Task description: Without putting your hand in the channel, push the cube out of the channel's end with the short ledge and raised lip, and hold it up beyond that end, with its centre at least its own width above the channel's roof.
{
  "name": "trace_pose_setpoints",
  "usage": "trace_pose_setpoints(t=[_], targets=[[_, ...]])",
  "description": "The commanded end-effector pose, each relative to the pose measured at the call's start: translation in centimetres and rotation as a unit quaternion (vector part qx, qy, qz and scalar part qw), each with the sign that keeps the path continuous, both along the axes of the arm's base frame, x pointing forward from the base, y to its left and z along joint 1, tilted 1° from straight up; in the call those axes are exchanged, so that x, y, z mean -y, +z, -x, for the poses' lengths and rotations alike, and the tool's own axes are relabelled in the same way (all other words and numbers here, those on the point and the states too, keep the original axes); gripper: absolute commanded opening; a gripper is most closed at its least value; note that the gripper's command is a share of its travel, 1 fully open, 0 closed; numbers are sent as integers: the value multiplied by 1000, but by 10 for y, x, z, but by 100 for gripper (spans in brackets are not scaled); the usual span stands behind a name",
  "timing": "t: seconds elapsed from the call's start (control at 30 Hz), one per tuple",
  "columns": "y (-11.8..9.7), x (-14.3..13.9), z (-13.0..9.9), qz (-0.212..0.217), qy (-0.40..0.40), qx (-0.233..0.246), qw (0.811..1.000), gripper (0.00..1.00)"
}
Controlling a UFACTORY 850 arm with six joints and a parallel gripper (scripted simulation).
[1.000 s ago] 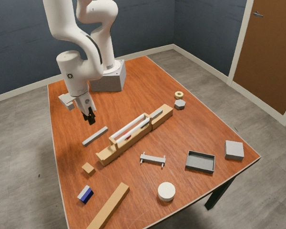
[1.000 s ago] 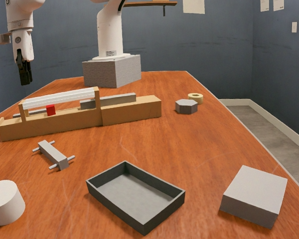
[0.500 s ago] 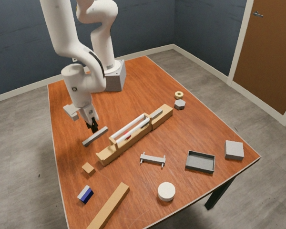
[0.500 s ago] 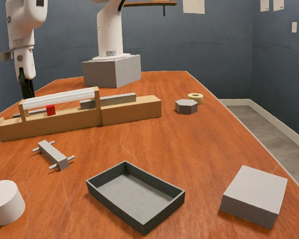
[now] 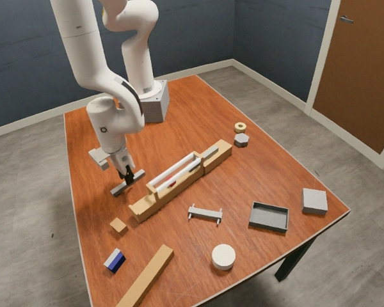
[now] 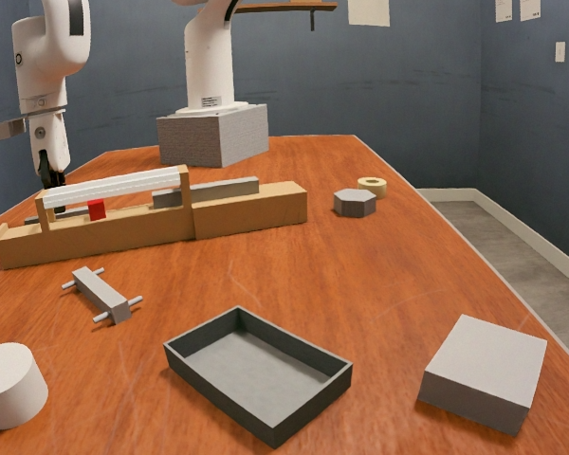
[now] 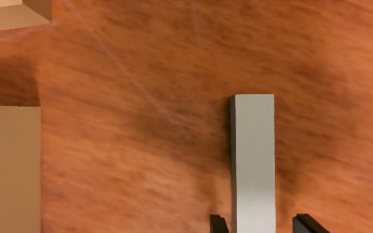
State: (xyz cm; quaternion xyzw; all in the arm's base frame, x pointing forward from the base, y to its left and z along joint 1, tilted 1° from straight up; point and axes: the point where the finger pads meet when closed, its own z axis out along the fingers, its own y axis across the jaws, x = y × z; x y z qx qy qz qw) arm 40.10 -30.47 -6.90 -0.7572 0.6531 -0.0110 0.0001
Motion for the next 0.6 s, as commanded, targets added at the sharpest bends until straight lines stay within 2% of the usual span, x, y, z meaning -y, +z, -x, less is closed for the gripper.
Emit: trace_pose_setpoints(t=[0.0, 0.27, 0.57], targets=[[-4, 0, -1, 0, 0, 0, 1000, 39], [-21, 1, -1, 0, 0, 0, 1000, 39], [-23, 1, -1, 0, 0, 0, 1000, 39]])
